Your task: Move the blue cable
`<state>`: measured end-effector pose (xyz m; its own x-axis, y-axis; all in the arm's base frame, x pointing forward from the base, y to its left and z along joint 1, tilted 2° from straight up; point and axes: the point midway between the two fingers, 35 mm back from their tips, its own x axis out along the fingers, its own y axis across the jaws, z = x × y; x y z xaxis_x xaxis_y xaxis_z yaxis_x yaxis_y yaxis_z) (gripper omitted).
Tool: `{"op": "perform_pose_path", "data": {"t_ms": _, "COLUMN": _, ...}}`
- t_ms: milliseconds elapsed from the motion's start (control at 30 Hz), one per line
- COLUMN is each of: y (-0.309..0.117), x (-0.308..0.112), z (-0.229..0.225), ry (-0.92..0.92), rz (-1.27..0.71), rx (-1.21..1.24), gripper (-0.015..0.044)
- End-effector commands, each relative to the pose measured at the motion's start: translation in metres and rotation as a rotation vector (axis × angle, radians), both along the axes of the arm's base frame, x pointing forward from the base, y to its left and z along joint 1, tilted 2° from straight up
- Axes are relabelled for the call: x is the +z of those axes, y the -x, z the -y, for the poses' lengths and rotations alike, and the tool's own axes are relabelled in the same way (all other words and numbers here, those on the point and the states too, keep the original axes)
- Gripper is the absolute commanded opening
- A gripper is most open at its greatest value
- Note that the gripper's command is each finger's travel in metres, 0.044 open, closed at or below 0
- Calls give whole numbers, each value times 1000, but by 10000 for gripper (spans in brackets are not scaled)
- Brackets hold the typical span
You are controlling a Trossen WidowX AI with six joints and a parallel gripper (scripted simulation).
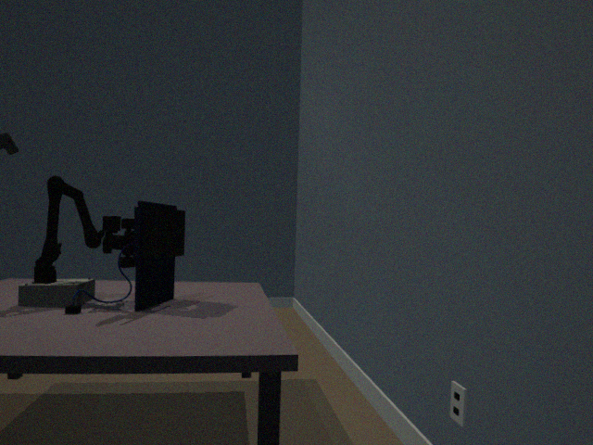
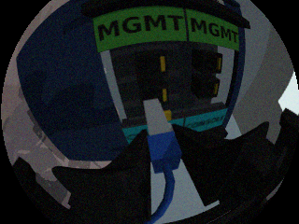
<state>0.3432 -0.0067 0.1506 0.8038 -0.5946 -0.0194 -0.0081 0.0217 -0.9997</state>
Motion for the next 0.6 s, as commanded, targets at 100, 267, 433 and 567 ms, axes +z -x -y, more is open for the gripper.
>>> {"op": "perform_pose_path", "data": {"t_ms": 100, "y": -5, "x": 3, "z": 0, "ry": 0, "rz": 8, "rx": 2, "gripper": 0}}
{"op": "perform_pose_path", "data": {"t_ms": 267, "y": -6, "x": 3, "z": 1, "ry": 1, "rz": 9, "rx": 2, "gripper": 0}}
{"op": "perform_pose_path", "data": {"t_ms": 433, "y": -8, "x": 3, "z": 1, "ry": 1, "rz": 9, "rx": 2, "gripper": 0}}
{"op": "perform_pose_path", "data": {"t_ms": 567, "y": -10, "x": 3, "z": 2, "ry": 1, "rz": 9, "rx": 2, "gripper": 0}}
